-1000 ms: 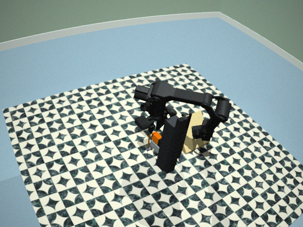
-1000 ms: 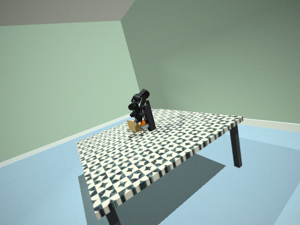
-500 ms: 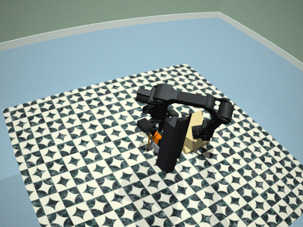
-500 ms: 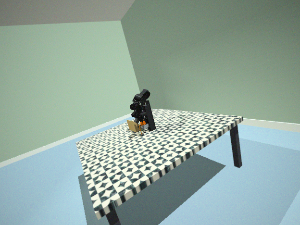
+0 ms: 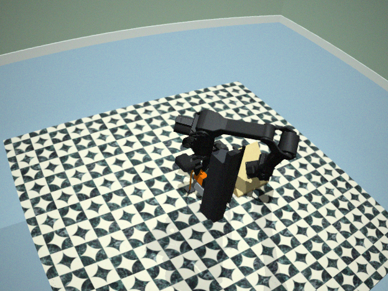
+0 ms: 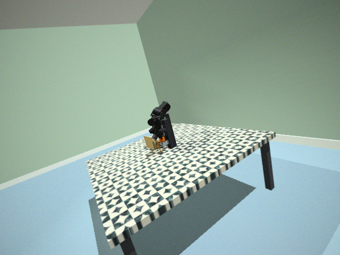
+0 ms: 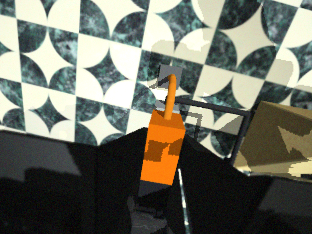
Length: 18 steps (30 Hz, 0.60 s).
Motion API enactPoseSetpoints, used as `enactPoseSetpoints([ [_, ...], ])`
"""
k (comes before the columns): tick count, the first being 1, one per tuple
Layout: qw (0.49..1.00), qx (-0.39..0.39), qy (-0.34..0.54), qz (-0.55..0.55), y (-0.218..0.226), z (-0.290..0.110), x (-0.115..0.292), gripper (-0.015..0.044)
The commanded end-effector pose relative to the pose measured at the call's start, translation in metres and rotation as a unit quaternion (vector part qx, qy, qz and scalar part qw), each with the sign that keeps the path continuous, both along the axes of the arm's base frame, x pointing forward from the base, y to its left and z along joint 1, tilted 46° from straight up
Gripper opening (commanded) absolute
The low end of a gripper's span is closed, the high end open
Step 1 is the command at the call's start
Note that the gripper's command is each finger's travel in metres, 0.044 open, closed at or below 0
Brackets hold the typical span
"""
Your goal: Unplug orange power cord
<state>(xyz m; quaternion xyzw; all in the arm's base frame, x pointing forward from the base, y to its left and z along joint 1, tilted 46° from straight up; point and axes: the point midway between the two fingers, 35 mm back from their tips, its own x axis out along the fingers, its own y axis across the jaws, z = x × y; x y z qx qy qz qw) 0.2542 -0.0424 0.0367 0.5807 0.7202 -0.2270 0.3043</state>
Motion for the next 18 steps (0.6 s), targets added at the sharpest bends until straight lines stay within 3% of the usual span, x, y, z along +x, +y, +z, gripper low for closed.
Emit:
enactPoseSetpoints([
  [1,1.000,0.000,-0.001,0.000,0.000,0.000,0.000,0.0041],
  [5,1.000,0.000,-0.001,0.000,0.000,0.000,0.000,0.0000],
  [18,1.000,0.000,-0.001,-0.001,-0.013,-0.012,0.005,0.0000],
])
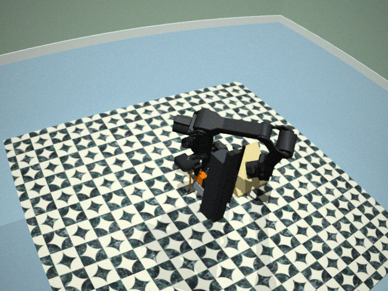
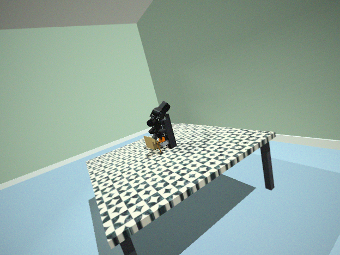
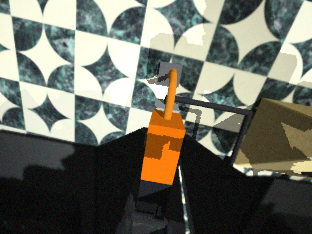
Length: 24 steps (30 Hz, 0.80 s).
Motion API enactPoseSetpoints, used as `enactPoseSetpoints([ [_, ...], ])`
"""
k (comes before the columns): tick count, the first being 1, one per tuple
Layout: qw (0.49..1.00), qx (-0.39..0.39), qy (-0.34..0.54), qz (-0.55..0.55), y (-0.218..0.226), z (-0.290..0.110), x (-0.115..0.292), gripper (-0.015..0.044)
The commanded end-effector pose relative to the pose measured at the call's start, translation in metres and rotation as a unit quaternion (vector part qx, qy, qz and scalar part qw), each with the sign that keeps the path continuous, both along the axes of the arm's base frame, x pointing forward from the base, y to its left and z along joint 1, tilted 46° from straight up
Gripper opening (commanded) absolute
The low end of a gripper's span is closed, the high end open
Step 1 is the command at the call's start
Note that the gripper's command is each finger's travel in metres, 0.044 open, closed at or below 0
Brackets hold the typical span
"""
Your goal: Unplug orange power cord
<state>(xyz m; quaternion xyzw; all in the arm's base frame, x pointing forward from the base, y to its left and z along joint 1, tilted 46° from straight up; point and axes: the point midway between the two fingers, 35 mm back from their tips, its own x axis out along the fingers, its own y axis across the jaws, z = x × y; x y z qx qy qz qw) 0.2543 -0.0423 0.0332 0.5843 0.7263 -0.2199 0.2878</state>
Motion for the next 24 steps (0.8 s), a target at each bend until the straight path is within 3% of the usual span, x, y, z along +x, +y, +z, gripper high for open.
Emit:
enactPoseSetpoints([
  [1,1.000,-0.017,-0.009,0.000,-0.014,-0.009,0.005,0.0000],
  [19,1.000,-0.018,-0.009,-0.001,-0.037,-0.026,0.011,0.0000],
  [24,1.000,-0.016,-0.007,-0.002,-0.027,-0.025,0.007,0.0131],
])
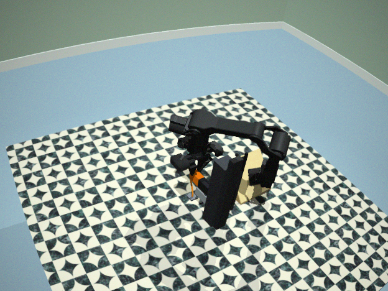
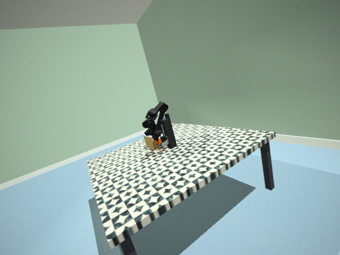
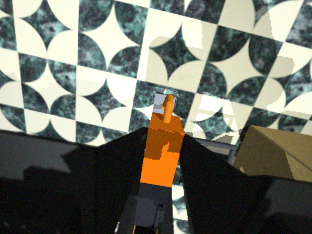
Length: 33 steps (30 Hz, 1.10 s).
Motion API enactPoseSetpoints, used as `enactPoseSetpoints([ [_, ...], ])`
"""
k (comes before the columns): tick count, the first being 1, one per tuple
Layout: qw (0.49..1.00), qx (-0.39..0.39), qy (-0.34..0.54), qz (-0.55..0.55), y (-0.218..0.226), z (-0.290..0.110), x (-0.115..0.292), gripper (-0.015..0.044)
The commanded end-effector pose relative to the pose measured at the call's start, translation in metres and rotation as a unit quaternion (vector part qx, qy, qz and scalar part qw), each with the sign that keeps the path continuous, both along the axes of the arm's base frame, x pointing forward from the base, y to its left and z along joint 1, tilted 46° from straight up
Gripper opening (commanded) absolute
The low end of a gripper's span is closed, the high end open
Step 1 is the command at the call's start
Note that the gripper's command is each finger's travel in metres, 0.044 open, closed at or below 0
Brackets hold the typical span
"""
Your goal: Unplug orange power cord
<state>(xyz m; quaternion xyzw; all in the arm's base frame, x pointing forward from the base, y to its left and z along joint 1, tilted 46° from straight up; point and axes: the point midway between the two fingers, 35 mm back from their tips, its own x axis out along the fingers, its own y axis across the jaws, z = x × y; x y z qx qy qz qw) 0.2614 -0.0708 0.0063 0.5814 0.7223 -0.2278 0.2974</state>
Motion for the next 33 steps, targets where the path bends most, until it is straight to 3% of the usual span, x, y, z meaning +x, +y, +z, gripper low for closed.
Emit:
enactPoseSetpoints([
  [1,1.000,-0.003,-0.005,-0.001,0.001,0.001,0.000,0.0158],
  [8,1.000,-0.003,-0.005,-0.002,0.000,0.000,0.001,0.0341],
  [12,1.000,-0.005,-0.005,-0.002,-0.023,-0.014,0.008,0.0440],
  [16,1.000,-0.005,-0.005,-0.002,-0.049,-0.032,0.012,0.0440],
  [33,1.000,-0.005,-0.005,-0.002,-0.049,-0.032,0.012,0.0440],
])
